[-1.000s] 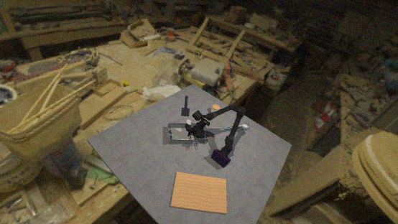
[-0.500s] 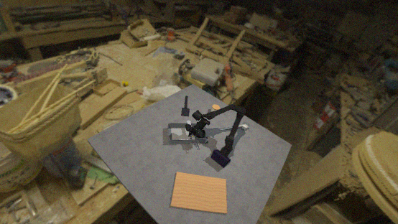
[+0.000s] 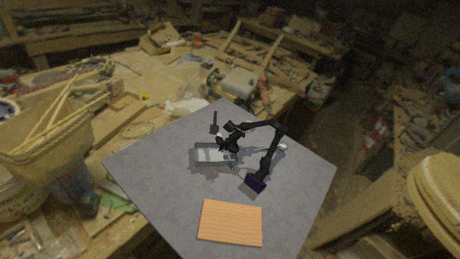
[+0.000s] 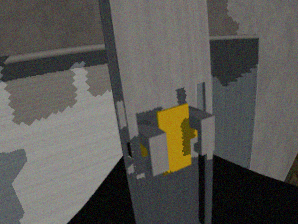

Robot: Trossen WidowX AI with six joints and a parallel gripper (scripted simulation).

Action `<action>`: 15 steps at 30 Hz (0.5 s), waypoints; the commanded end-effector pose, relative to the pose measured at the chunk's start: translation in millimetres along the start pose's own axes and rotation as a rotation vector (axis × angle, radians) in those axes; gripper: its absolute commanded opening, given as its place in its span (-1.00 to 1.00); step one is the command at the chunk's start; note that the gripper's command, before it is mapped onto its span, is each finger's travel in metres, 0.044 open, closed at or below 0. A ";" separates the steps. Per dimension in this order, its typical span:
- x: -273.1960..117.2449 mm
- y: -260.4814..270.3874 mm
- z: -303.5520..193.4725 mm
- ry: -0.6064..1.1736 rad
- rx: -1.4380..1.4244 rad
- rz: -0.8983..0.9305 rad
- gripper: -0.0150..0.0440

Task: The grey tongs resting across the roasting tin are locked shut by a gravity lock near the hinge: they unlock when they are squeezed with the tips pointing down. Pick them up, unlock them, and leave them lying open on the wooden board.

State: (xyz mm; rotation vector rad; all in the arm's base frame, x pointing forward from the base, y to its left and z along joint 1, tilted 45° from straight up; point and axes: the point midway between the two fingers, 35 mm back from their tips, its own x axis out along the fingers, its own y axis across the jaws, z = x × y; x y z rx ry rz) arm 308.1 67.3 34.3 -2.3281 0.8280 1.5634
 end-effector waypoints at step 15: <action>-0.3 -0.1 -4.4 -0.020 0.021 0.223 -1.00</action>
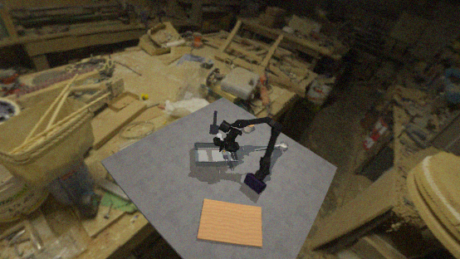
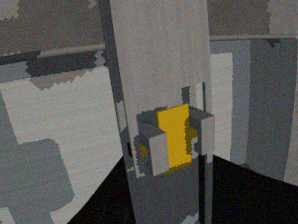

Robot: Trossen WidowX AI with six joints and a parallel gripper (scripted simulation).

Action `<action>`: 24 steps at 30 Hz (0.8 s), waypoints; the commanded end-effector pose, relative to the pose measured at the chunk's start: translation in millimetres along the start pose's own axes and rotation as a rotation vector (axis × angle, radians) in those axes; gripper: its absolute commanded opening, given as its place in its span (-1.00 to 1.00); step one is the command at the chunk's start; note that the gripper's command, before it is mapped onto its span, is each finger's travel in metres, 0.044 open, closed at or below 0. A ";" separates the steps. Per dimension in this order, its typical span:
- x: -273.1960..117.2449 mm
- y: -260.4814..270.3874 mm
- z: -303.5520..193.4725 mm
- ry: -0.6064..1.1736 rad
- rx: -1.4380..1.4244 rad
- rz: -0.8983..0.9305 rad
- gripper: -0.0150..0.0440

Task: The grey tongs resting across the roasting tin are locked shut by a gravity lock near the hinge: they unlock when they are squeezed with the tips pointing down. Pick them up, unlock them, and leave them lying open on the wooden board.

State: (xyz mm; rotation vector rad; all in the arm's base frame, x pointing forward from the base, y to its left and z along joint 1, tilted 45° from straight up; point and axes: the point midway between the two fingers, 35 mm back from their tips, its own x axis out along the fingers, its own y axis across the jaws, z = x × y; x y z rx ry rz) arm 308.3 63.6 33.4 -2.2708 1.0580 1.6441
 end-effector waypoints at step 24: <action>-5.2 -0.8 -10.2 0.039 -0.001 0.338 -1.00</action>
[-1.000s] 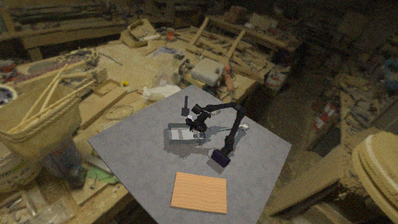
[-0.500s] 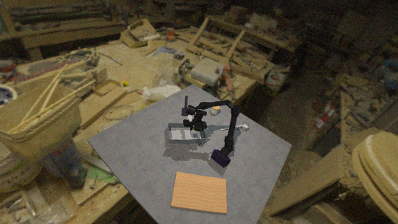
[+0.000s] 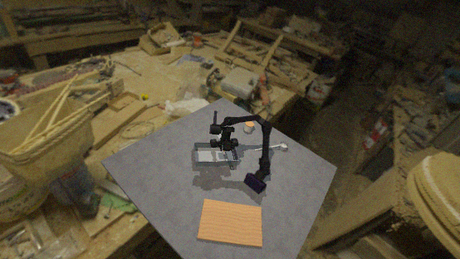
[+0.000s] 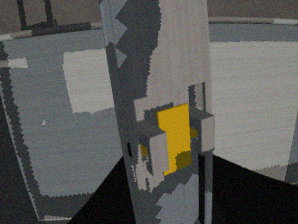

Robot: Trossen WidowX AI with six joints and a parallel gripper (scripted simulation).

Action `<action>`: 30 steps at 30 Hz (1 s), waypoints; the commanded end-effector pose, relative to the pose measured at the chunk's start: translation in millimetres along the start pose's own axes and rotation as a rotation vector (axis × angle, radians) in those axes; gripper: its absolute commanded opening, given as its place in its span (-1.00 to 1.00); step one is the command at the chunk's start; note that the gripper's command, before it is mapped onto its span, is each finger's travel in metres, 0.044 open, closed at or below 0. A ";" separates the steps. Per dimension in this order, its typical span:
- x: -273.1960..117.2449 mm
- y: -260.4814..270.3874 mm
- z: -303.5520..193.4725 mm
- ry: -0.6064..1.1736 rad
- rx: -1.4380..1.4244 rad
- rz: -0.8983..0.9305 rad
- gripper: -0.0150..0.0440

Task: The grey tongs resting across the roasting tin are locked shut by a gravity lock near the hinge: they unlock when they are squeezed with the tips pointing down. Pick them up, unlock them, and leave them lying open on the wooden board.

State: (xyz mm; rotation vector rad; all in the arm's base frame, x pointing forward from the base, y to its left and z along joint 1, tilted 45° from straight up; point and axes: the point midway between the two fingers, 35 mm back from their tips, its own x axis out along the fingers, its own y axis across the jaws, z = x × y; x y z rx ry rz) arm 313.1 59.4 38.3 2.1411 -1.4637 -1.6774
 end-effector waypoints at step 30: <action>-44.3 -85.5 108.7 -0.024 0.506 -0.031 -1.00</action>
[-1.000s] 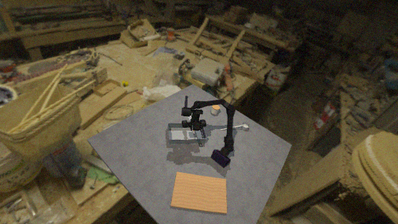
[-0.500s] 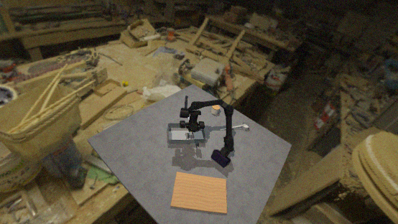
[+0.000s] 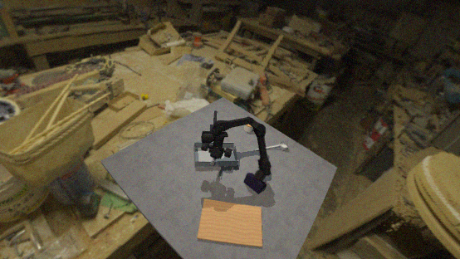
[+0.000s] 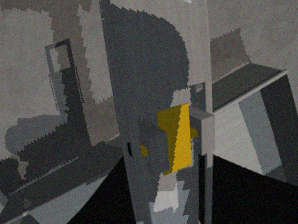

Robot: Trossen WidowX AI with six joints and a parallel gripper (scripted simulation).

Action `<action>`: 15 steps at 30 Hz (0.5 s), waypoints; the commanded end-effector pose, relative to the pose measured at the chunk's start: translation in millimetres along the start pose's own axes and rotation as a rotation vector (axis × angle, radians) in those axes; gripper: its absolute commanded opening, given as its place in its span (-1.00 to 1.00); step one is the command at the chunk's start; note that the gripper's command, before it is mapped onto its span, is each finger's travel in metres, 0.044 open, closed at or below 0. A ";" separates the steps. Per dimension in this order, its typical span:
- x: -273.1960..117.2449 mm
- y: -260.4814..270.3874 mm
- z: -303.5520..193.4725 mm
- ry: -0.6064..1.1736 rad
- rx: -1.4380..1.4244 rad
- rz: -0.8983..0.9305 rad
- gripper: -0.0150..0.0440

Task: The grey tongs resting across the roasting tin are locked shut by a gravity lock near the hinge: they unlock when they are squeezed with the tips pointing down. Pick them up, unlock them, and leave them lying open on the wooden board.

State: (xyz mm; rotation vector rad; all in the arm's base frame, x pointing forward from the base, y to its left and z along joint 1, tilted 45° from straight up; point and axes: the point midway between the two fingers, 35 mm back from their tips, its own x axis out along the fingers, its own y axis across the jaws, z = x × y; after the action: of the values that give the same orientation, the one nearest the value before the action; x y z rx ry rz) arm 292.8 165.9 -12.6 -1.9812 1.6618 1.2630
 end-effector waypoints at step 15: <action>-21.8 7.2 114.3 0.005 0.407 -0.001 -1.00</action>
State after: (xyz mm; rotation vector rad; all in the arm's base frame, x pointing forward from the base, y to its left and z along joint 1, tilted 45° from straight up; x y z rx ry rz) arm 249.6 237.7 -53.6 -1.7878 1.7455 0.9135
